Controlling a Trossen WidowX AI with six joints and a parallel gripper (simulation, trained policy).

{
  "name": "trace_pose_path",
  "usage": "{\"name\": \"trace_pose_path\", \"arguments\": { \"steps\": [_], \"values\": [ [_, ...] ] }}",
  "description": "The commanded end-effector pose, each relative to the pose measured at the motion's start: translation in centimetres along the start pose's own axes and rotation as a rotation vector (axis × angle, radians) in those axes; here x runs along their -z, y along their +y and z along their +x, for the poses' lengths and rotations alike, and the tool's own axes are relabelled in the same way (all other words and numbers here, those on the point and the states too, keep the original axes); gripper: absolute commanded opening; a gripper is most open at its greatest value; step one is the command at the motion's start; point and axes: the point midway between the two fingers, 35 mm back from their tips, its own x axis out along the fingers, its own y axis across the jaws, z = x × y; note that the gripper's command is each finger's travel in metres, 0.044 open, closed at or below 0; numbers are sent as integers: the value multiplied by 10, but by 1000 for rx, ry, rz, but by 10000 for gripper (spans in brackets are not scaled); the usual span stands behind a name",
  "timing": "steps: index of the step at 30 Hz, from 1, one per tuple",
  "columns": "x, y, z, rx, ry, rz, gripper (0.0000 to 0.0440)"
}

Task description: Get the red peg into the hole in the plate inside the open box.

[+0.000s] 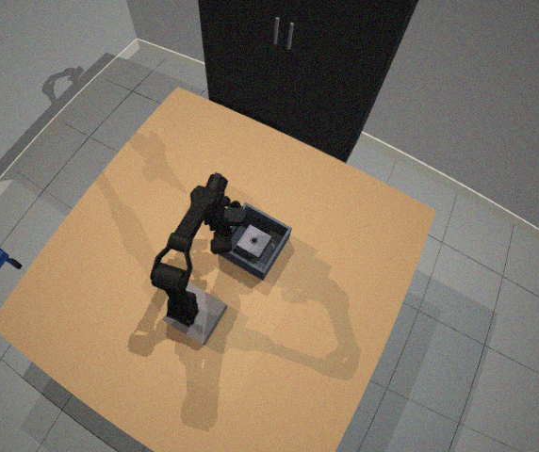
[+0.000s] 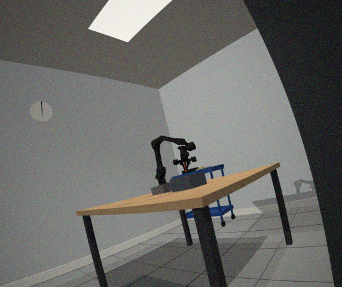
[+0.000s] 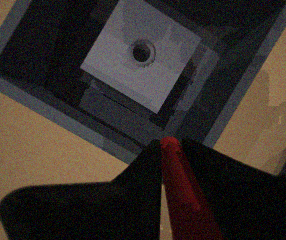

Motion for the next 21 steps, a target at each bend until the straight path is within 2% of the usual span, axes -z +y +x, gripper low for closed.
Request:
{"name": "trace_pose_path", "arguments": {
  "steps": [1,13,21],
  "values": [
    [-21,2,7,-7,-11,20,0],
    [-65,6,43,-38,25,5,0],
    [-73,11,71,-71,69,-58,4]
  ]
}}
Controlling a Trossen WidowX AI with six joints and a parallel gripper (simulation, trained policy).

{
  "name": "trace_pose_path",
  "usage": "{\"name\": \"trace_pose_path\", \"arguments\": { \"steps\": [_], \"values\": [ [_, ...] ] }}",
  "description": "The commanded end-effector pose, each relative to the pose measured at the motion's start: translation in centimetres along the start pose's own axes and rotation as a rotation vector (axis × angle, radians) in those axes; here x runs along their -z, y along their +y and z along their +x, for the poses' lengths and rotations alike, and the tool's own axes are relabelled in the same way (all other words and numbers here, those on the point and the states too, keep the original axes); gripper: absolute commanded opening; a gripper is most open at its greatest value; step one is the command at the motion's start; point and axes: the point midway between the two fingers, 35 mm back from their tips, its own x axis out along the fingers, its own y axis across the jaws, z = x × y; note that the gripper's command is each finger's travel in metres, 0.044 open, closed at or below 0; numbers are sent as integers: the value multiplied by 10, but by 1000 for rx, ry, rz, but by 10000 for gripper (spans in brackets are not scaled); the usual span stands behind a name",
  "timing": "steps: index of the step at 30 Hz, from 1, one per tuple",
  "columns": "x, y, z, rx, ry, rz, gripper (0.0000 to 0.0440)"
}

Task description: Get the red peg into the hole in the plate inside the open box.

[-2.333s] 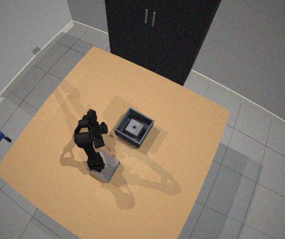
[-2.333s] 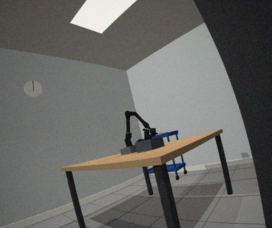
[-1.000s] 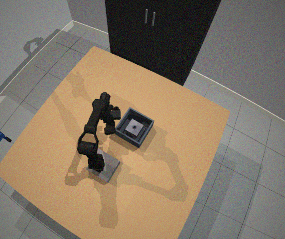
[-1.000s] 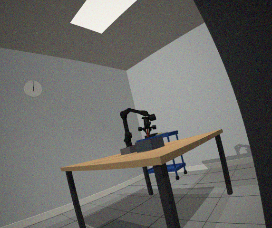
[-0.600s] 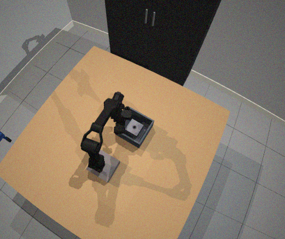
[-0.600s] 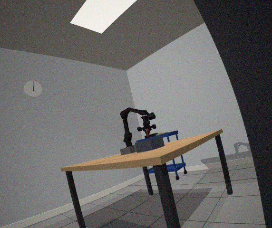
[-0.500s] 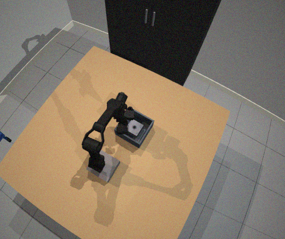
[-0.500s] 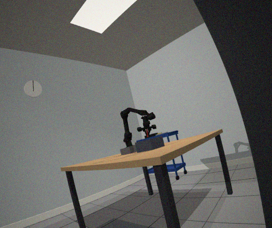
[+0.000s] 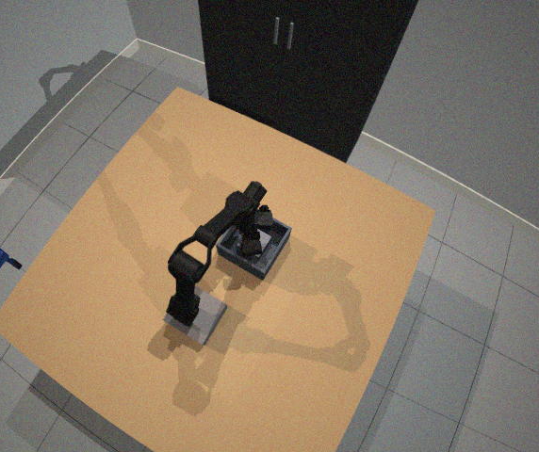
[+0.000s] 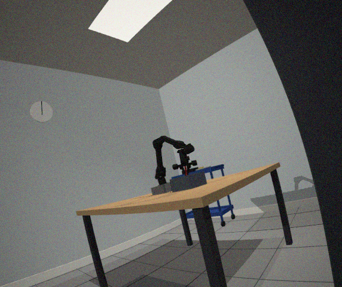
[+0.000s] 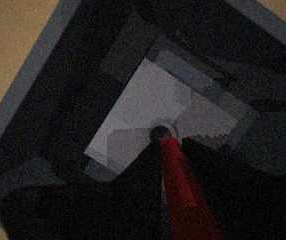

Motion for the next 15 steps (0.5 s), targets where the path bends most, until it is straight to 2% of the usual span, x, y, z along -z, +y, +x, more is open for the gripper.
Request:
{"name": "trace_pose_path", "arguments": {
  "steps": [1,7,8,12,15],
  "values": [
    [-2,2,12,-18,29,-37,15],
    [3,1,32,-18,90,-76,150],
    [3,1,34,-21,98,-76,164],
    [-8,3,35,-33,91,-114,167],
    [-15,8,33,-49,99,-116,228]
  ]
}}
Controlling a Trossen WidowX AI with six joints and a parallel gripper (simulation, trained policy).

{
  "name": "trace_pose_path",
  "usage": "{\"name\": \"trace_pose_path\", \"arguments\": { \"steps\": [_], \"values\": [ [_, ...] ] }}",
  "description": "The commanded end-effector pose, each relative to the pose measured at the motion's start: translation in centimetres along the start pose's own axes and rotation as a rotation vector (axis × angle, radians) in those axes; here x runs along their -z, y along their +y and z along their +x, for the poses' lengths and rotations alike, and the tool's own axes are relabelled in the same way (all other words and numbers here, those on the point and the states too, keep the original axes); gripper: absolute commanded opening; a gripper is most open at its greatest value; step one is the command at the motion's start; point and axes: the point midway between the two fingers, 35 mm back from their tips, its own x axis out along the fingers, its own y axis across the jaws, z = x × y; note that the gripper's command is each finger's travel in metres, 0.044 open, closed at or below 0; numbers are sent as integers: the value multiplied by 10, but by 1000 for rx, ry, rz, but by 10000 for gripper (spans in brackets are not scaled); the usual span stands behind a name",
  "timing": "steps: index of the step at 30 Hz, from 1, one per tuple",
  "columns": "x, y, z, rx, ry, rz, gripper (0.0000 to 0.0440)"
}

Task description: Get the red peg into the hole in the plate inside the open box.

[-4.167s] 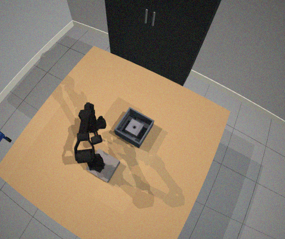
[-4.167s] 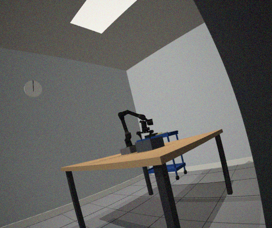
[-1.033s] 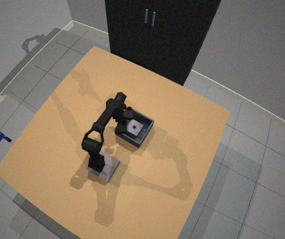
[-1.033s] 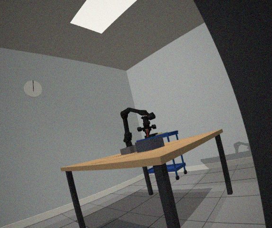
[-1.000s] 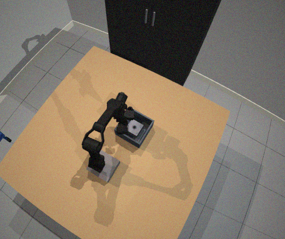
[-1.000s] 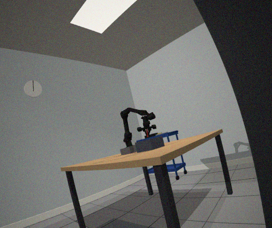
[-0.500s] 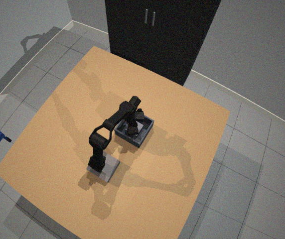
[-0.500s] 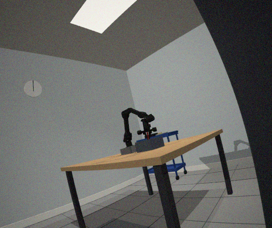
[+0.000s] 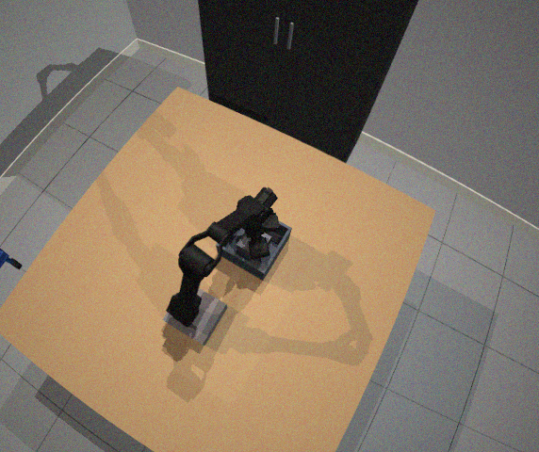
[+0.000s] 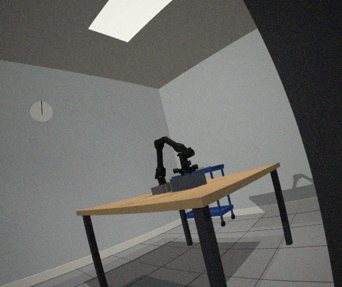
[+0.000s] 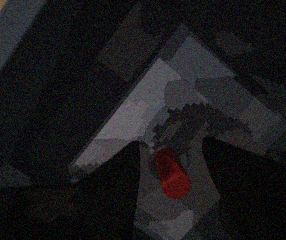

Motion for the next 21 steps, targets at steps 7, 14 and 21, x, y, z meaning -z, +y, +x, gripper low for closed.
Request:
{"name": "trace_pose_path", "arguments": {
  "steps": [7,14,21],
  "values": [
    [-30,23,-10,-75,22,-1,395],
    [-51,47,-23,-154,32,-5,440],
    [-67,70,-38,-234,17,-13,440]
  ]
}}
